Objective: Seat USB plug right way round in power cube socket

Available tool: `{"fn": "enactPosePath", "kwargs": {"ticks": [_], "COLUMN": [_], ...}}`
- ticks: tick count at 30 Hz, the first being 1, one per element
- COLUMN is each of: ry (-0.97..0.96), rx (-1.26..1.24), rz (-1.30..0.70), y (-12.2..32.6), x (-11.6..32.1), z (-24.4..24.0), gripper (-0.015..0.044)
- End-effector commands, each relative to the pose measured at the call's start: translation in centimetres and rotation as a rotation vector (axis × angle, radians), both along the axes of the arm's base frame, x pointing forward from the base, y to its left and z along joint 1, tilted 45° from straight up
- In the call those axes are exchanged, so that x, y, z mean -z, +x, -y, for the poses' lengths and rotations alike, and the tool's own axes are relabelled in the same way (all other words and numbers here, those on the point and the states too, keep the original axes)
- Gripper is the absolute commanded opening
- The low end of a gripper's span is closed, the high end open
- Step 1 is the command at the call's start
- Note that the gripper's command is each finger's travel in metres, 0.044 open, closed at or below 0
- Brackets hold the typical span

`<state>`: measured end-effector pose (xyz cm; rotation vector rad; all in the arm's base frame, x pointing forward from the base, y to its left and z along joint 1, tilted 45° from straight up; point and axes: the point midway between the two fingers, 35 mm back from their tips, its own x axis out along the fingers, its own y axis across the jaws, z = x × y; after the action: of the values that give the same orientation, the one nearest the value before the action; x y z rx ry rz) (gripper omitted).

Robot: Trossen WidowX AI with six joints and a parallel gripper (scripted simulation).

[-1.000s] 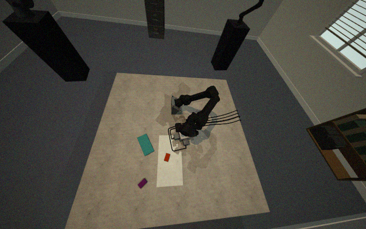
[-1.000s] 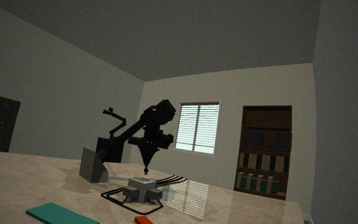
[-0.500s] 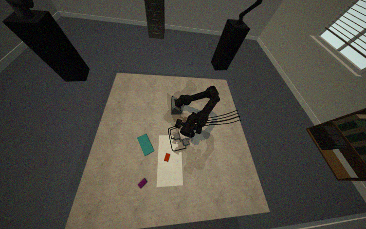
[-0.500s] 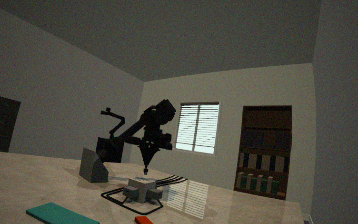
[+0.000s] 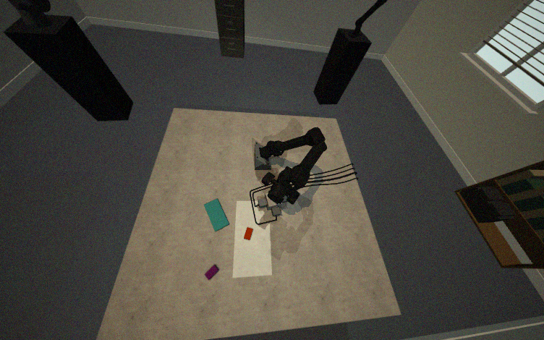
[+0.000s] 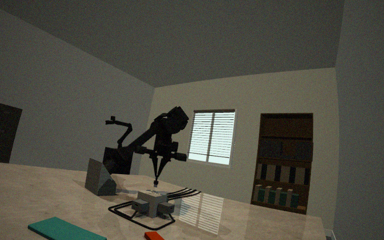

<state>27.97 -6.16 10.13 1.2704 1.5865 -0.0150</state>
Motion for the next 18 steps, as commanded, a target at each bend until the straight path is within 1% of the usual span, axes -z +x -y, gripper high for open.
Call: {"fn": "enactPosePath", "kwargs": {"ticks": [1, 18], "ry": [0.013, 0.066], "rx": [0.089, 0.403], "rz": [-0.086, -0.397], "y": [0.03, 0.03], "x": [0.02, 0.02], "z": [0.02, 0.02], "gripper": [0.0, 0.0]}}
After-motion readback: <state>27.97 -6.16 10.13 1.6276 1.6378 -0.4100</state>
